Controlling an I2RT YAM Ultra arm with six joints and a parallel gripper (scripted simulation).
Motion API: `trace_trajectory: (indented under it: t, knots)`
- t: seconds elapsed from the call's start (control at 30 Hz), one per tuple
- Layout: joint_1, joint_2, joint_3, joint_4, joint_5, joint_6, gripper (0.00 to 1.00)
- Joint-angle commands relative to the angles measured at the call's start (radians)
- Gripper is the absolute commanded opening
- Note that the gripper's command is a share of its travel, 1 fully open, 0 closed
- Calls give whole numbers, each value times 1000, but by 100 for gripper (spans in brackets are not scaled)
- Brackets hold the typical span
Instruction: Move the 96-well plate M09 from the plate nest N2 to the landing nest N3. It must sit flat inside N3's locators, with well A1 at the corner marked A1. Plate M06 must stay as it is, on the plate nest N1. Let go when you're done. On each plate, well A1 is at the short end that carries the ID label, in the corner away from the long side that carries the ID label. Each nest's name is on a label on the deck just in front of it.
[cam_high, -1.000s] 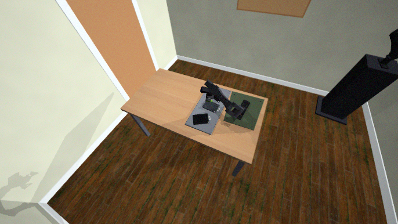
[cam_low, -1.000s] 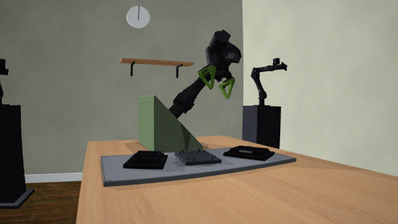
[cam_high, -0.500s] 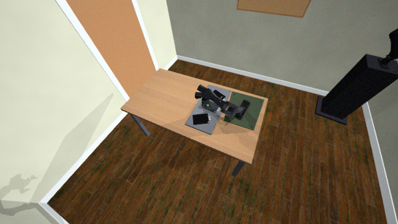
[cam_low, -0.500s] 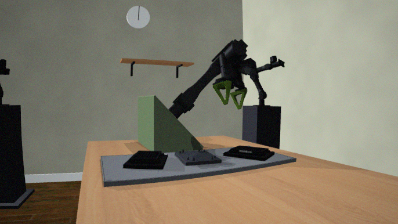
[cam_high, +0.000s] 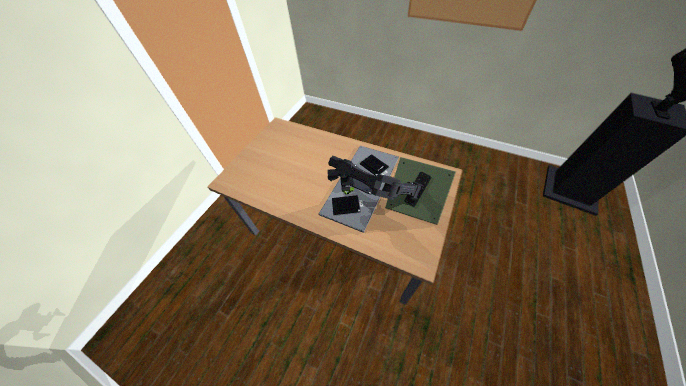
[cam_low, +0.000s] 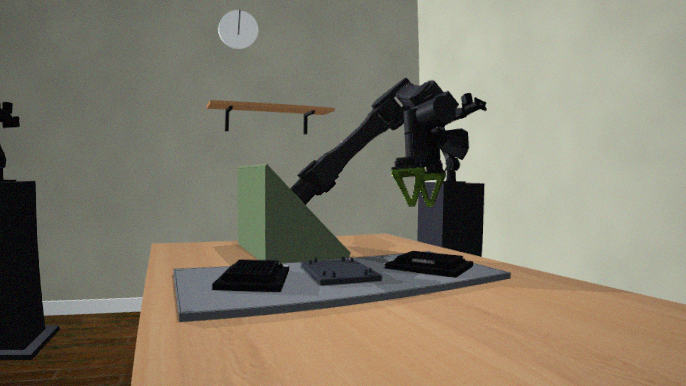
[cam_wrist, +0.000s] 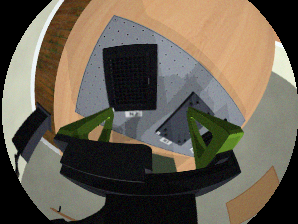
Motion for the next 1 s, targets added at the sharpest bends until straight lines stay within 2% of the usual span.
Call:
trace_trajectory:
  t: [0.0,0.03,0.13,0.27,0.37,0.97]
  knots:
    - [25,-6,-3,-7,-2,34,100]
    - [39,-10,-10,10,-2,53,100]
    - [77,64,88,-94,-6,3,100]
    - [129,46,57,-28,-6,77,100]
    - [140,43,51,-13,-5,93,100]
    - [140,43,50,-13,-5,93,100]
